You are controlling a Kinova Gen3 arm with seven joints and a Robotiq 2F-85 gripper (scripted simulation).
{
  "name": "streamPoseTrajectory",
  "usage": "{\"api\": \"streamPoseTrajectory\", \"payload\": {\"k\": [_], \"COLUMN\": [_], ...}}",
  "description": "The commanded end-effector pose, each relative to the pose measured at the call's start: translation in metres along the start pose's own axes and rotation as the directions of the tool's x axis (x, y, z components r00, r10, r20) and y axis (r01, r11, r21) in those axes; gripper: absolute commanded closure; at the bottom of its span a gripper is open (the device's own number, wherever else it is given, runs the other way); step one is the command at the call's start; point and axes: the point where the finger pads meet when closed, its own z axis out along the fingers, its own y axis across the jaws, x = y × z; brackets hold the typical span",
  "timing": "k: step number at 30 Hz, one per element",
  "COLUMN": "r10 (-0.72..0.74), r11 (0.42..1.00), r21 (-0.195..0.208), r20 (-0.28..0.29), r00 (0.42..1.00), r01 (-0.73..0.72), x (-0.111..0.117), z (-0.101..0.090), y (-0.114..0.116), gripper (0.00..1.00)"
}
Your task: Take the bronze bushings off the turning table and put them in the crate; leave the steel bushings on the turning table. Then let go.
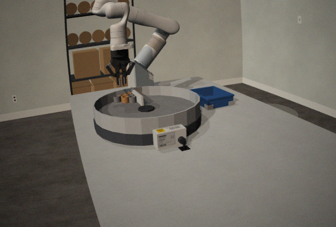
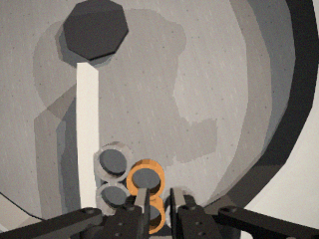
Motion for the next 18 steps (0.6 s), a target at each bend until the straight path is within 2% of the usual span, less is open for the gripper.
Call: {"api": "streamPoseTrajectory", "payload": {"k": [1, 16, 18], "r10": [0.0, 0.0, 0.0], "r11": [1.0, 1.0, 1.0], "r21": [-0.001, -0.001, -0.001], "r20": [-0.001, -0.001, -0.001], "r00": [1.0, 1.0, 1.0], "r01": [0.0, 0.0, 0.0], "x": [0.0002, 0.0002, 0.0003], "z": [-0.0009, -0.0009, 0.005], "y": [0.0004, 0.0004, 0.0003], "gripper": [0.86, 0.86, 0.86]}}
